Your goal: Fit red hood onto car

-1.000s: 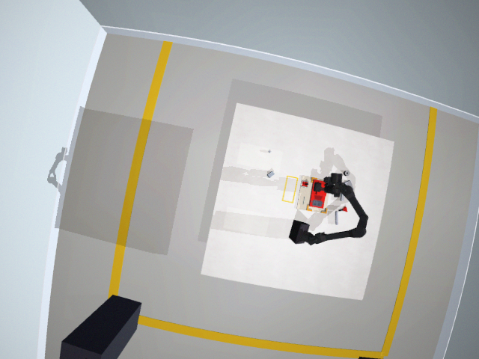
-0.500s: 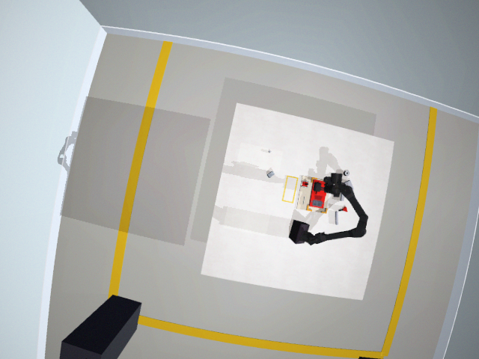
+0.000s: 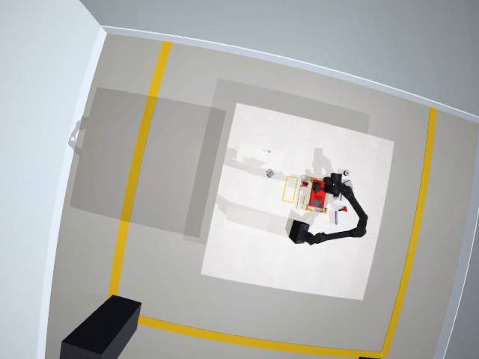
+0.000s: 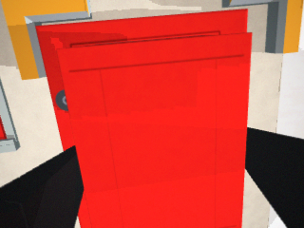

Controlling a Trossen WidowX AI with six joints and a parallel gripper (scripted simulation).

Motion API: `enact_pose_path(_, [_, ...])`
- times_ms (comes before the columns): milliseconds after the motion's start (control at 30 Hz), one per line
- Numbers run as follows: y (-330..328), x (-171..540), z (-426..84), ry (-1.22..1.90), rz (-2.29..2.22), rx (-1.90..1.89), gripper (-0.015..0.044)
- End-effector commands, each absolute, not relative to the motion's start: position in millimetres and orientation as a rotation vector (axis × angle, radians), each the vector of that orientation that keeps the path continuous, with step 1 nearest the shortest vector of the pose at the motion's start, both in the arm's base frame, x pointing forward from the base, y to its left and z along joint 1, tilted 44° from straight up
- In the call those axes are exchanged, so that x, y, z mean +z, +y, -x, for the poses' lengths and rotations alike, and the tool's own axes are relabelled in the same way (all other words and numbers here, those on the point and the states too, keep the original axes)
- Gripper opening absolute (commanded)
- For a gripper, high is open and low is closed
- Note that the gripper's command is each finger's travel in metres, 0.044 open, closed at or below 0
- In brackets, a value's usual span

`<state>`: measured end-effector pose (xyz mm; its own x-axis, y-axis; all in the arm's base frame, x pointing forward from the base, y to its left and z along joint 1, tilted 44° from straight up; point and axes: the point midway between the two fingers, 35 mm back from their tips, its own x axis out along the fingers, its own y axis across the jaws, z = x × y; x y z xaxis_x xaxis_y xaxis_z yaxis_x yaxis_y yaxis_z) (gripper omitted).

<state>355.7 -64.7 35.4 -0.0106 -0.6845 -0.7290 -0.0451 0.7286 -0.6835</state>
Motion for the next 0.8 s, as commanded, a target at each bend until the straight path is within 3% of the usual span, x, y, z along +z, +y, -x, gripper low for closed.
enact_pose_path(0, [-67.3,33.1,-355.0,1.517,0.629,-0.563,0.0000])
enact_pose_path(767, [-61.2,39.1,-355.6,1.516,0.625,-0.562,0.0000])
